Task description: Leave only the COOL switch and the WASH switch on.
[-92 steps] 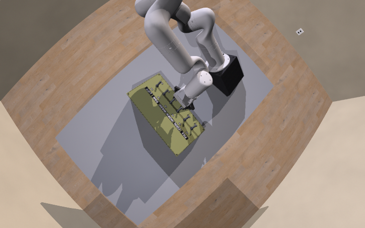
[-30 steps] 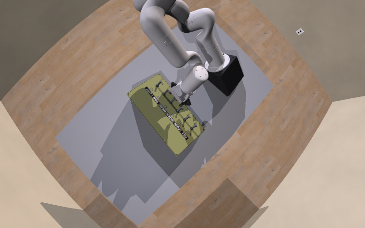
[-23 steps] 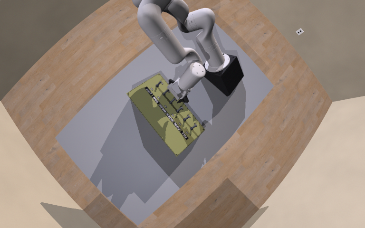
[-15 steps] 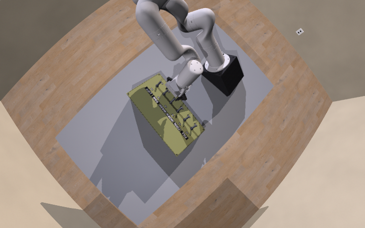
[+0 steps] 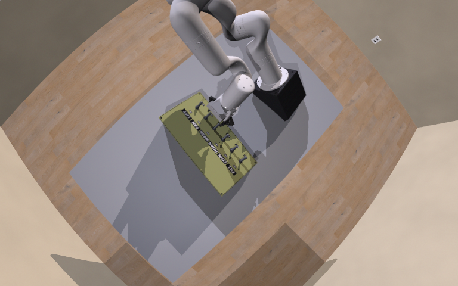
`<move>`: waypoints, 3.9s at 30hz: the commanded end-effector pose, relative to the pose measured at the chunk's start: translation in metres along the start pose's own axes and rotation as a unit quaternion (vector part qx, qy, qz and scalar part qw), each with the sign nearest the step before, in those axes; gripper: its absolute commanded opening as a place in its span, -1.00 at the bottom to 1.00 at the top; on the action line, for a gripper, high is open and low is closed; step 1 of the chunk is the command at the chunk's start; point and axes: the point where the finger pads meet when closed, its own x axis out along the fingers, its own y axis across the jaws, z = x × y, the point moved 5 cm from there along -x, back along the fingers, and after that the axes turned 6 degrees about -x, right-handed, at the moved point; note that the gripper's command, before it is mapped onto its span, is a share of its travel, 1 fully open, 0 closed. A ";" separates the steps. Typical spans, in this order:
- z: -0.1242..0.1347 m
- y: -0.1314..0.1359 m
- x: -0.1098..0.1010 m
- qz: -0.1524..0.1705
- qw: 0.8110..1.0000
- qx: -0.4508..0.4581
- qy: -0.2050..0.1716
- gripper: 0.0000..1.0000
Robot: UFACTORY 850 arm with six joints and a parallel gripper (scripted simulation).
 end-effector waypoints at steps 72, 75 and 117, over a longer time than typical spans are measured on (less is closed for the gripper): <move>0.007 0.071 0.000 0.000 1.000 0.000 0.001 1.00; 0.007 0.071 0.000 0.000 1.000 0.000 0.001 1.00; 0.007 0.071 0.000 0.000 1.000 0.000 0.001 1.00</move>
